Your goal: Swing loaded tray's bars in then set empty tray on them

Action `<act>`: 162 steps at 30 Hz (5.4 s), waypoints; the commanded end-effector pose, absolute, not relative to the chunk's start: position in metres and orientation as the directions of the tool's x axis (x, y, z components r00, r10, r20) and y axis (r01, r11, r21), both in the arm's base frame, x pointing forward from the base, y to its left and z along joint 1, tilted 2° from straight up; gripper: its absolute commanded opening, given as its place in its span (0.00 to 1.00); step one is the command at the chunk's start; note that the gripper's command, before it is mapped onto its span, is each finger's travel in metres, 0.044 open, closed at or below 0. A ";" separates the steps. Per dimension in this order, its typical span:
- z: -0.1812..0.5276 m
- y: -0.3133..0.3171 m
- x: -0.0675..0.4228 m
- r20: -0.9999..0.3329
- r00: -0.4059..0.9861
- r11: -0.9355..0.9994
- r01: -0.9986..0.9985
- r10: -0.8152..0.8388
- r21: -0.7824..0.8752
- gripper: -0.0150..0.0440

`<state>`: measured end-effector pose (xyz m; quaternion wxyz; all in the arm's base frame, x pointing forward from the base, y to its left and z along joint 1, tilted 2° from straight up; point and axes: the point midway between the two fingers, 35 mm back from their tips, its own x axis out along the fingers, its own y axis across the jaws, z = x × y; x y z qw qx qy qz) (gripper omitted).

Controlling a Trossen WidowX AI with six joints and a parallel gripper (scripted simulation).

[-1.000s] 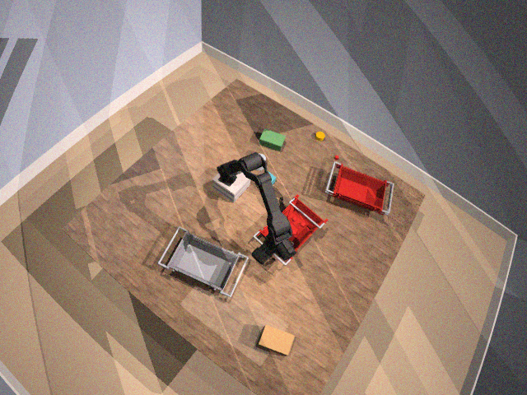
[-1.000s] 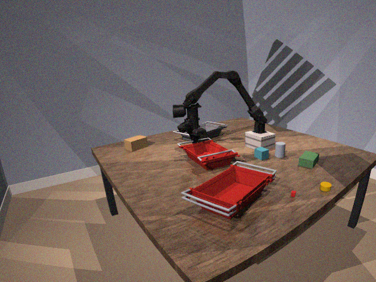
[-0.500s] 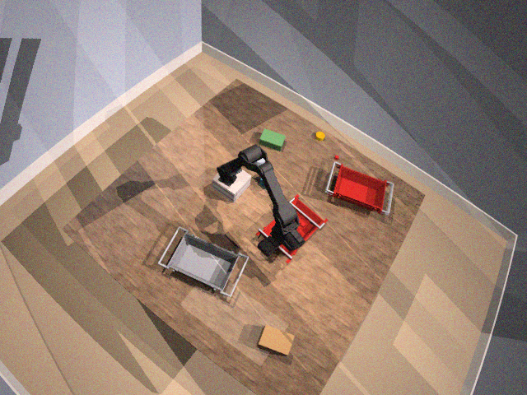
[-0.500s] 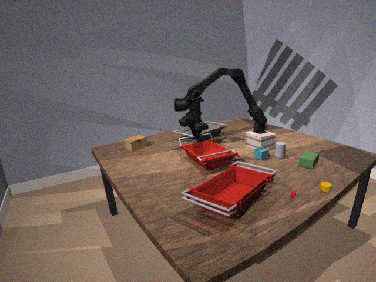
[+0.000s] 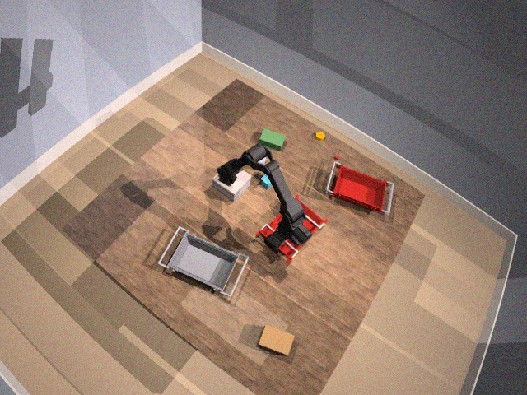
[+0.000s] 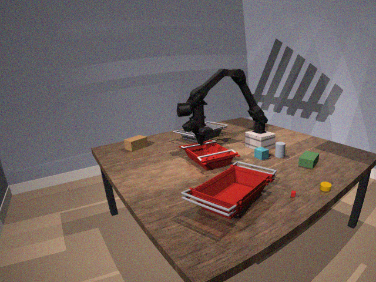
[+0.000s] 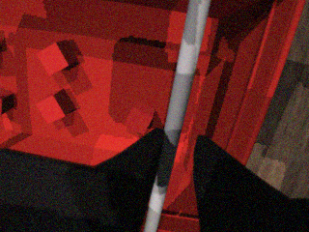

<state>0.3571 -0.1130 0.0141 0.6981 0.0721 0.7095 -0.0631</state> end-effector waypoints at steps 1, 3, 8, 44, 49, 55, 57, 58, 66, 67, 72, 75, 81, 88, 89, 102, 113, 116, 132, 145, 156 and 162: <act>0.038 -0.117 0.360 -1.000 -0.002 0.980 0.197 0.006 0.005 0.39; 0.048 -0.117 0.359 -1.000 -0.002 0.980 0.197 0.006 0.005 0.39; 0.042 -0.117 0.361 -1.000 0.002 0.981 0.196 0.008 0.008 0.39; 0.043 -0.117 0.361 -1.000 0.002 0.980 0.197 0.008 0.008 0.25; 0.043 -0.117 0.361 -1.000 0.002 0.980 0.197 0.008 0.008 0.25; 0.043 -0.117 0.361 -1.000 0.002 0.980 0.197 0.008 0.008 0.25; 0.043 -0.117 0.361 -1.000 0.002 0.980 0.197 0.008 0.008 0.25; 0.043 -0.117 0.361 -1.000 0.002 0.980 0.197 0.008 0.008 0.25; 0.043 -0.117 0.361 -1.000 0.002 0.980 0.197 0.008 0.008 0.25; 0.043 -0.117 0.361 -1.000 0.002 0.980 0.197 0.008 0.008 0.25; 0.043 -0.117 0.361 -1.000 0.002 0.980 0.197 0.008 0.008 0.25; 0.043 -0.117 0.361 -1.000 0.002 0.980 0.197 0.008 0.008 0.25; 0.043 -0.117 0.361 -1.000 0.002 0.980 0.197 0.008 0.008 0.25; 0.043 -0.117 0.361 -1.000 0.002 0.980 0.197 0.008 0.008 0.25; 0.043 -0.117 0.361 -1.000 0.002 0.980 0.197 0.008 0.008 0.30; 0.107 -0.120 0.369 -1.000 0.007 0.980 0.197 0.006 0.007 0.88; 0.146 -0.160 0.346 -1.000 0.011 0.989 0.149 -0.002 0.000 1.00; 0.128 -0.202 0.316 -1.000 0.007 0.996 0.093 -0.007 -0.006 1.00; 0.048 -0.299 0.123 -1.000 -0.024 0.987 -0.160 -0.011 -0.007 1.00; 0.012 -0.303 0.124 -1.000 -0.024 0.987 -0.160 -0.012 -0.008 1.00; -0.037 -0.301 0.123 -1.000 -0.024 0.987 -0.160 -0.011 -0.007 1.00; -0.037 -0.301 0.123 -1.000 -0.024 0.987 -0.160 -0.011 -0.007 0.93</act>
